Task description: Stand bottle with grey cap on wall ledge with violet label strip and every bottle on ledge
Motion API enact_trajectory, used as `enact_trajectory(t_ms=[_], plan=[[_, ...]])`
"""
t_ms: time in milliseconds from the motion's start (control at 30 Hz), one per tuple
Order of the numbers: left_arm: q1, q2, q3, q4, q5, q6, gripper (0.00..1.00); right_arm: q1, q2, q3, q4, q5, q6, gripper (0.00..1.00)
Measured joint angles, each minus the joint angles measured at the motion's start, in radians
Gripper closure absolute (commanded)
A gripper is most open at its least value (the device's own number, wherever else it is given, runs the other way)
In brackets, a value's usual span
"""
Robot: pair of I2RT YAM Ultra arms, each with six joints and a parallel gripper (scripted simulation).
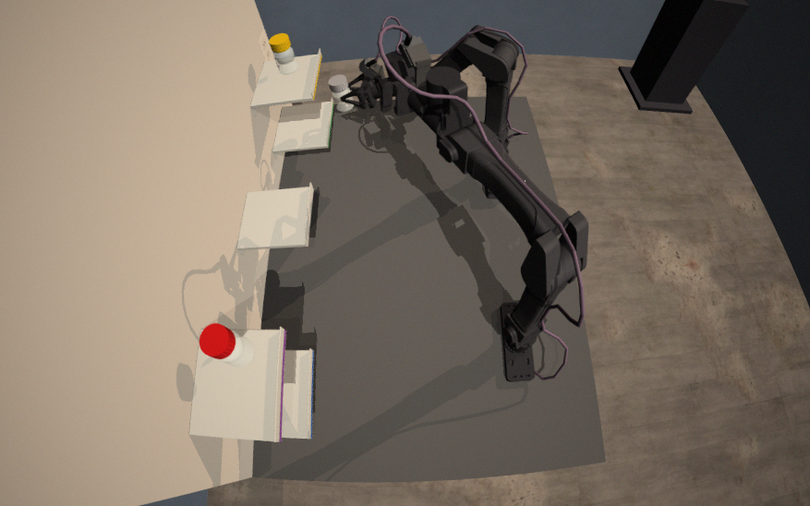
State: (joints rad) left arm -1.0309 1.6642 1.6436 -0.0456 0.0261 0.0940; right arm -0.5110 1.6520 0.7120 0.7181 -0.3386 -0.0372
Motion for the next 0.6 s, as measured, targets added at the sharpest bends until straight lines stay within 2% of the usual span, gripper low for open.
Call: enact_trajectory(t_ms=[600], plan=[[0.000, 0.000, 0.000, 0.000, 0.000, 0.000, 0.00, -0.021, -0.077, -0.072, 0.025, -0.034, -0.003, 0.50]])
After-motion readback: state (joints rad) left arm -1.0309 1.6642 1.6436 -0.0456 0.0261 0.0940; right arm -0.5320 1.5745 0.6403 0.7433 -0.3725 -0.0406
